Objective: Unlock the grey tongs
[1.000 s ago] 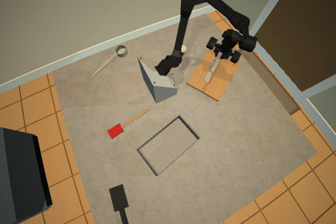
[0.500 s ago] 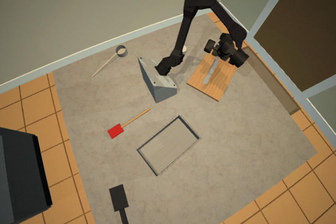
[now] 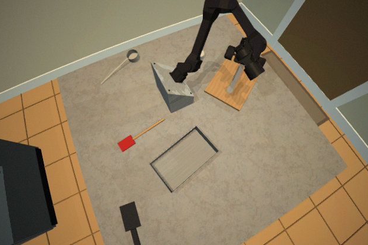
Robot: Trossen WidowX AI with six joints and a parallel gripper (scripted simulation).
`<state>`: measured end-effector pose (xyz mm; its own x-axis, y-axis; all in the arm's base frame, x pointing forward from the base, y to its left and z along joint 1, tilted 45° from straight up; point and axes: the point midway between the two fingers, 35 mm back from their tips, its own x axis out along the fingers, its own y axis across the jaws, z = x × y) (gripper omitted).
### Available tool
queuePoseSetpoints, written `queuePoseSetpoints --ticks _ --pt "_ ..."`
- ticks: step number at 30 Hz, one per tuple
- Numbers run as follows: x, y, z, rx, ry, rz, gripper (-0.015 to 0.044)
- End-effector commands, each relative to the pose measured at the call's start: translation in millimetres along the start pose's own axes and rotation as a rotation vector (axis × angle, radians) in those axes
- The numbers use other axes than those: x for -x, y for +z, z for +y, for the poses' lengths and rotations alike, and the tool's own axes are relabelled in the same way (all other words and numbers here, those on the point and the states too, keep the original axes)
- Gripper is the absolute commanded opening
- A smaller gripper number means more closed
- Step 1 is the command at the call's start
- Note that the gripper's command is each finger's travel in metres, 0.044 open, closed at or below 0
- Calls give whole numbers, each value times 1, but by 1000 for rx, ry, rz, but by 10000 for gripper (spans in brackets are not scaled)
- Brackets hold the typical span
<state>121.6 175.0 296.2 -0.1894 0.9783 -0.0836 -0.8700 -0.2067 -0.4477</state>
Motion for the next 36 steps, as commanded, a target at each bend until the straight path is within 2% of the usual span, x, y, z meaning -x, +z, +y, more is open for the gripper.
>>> queuePoseSetpoints --ticks 1,29,36 --pt "0 -1 -1 -5 -7 -7 -150" --pt "0 -1 -1 -5 -7 -7 -150" --pt "-9 -3 12 -33 115 86 -150"
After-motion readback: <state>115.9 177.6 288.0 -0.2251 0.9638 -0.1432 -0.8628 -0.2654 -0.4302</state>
